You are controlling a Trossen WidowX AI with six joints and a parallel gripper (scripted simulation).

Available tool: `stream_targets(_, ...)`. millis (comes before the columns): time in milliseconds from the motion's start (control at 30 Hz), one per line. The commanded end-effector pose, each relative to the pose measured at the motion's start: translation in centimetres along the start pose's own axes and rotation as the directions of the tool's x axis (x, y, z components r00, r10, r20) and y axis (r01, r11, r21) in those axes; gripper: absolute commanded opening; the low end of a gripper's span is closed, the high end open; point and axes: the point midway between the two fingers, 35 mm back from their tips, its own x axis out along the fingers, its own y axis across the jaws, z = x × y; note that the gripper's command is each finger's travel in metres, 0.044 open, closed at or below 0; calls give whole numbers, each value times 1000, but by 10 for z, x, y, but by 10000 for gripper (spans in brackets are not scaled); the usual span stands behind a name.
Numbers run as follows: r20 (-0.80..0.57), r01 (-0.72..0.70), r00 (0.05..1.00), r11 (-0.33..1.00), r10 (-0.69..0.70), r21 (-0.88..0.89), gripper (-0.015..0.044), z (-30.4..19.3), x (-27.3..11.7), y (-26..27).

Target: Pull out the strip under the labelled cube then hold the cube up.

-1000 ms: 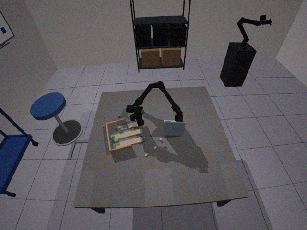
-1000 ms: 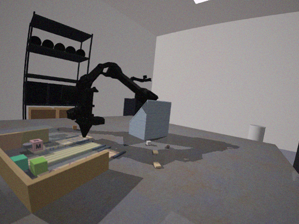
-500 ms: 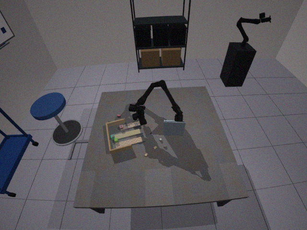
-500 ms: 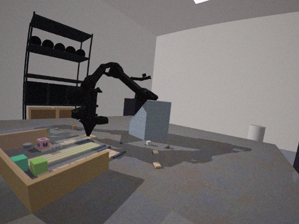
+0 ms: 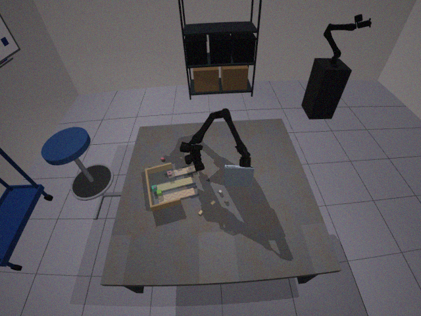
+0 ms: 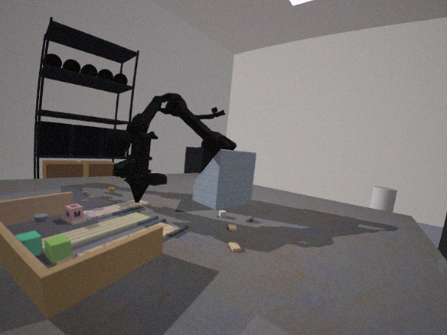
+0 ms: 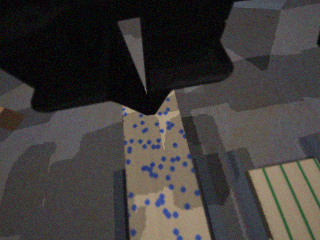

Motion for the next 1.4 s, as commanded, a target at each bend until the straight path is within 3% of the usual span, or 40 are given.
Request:
stream_targets(0, -16, -9, 1000, 1000, 9, -5, 0, -11, 5, 2)
stream_targets(1367, -18, -9, 1000, 1000, 9, -7, 0, -73, 4, 2)
